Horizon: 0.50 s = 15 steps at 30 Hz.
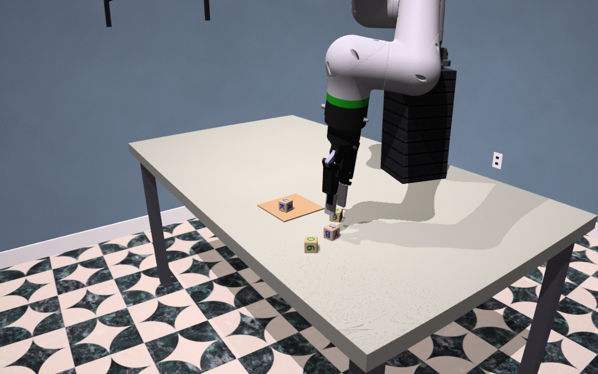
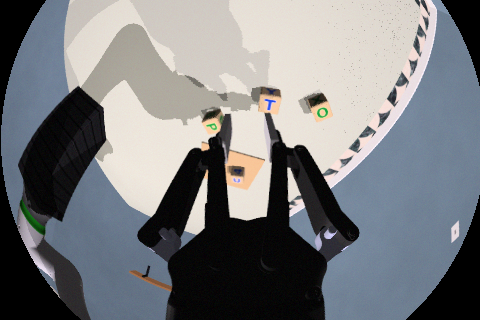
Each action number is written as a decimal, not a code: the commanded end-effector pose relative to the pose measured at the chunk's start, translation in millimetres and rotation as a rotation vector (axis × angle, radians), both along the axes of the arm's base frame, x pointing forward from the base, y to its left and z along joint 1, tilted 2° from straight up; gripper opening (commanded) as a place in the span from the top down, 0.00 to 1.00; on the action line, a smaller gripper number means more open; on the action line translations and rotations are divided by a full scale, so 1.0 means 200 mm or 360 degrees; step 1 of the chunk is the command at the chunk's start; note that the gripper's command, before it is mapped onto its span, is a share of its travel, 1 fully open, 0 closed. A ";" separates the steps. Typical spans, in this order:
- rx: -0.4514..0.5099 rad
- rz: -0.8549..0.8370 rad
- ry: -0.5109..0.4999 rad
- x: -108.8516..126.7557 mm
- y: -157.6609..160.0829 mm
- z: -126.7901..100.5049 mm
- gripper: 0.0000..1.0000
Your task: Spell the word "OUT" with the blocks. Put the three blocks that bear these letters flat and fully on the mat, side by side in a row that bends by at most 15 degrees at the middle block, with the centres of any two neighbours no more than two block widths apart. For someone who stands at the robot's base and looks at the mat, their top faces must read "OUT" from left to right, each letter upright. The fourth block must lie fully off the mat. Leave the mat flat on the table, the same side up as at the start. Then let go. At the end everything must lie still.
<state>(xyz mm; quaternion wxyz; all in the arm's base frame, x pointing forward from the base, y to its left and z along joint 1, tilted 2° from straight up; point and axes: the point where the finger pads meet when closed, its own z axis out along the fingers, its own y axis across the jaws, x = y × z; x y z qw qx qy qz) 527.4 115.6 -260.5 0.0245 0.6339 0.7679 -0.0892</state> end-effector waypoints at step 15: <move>0.0331 0.0009 -0.0150 0.11 0.01 0.13 0.00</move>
